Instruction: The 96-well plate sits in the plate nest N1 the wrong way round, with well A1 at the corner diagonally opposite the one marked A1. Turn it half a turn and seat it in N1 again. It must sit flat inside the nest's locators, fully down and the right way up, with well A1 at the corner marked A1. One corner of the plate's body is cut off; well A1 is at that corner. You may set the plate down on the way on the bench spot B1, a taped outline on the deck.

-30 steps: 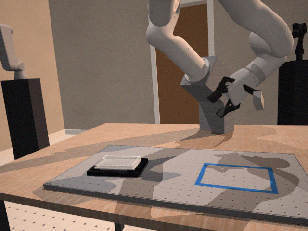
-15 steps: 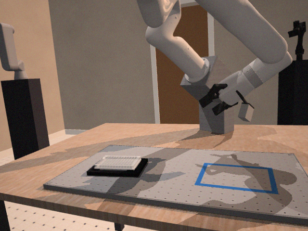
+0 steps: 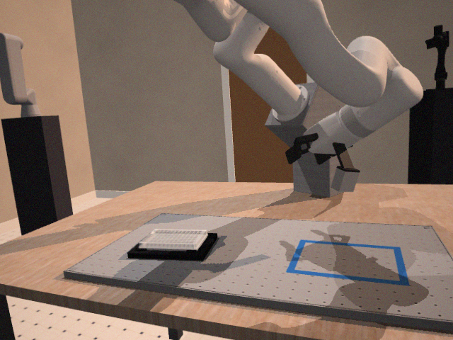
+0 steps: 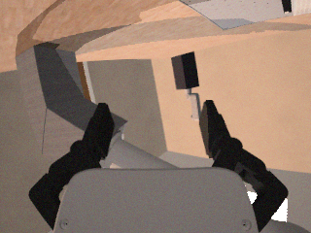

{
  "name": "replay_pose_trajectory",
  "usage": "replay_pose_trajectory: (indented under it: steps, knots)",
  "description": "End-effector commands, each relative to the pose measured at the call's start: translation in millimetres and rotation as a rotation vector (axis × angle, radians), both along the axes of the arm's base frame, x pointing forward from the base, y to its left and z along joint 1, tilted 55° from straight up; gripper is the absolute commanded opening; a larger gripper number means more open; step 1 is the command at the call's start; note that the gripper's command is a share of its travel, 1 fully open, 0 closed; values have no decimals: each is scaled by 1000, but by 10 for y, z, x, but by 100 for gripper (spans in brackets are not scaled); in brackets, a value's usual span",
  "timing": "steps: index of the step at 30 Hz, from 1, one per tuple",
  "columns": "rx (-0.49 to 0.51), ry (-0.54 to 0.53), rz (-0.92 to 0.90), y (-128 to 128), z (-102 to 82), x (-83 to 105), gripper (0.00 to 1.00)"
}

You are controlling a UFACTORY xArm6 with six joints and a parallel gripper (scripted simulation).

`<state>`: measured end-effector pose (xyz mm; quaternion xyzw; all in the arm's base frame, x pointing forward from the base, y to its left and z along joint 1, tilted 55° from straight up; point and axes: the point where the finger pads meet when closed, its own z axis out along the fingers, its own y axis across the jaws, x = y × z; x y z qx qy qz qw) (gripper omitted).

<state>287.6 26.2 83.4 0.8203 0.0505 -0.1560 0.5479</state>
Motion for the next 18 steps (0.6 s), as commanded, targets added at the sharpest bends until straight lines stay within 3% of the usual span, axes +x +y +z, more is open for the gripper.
replay_pose_trajectory:
  steps: [1, 4, 14, 16, 18]
  knots:
    - [87, 29, -52, 15, 57, 35, 100]
    - [174, 44, -99, 15, 58, 35, 100]
    - [488, 39, -204, 57, 310, 263, 100]
    - [488, 39, -204, 57, 310, 263, 100]
    - [553, 25, -214, 57, 386, 329, 100]
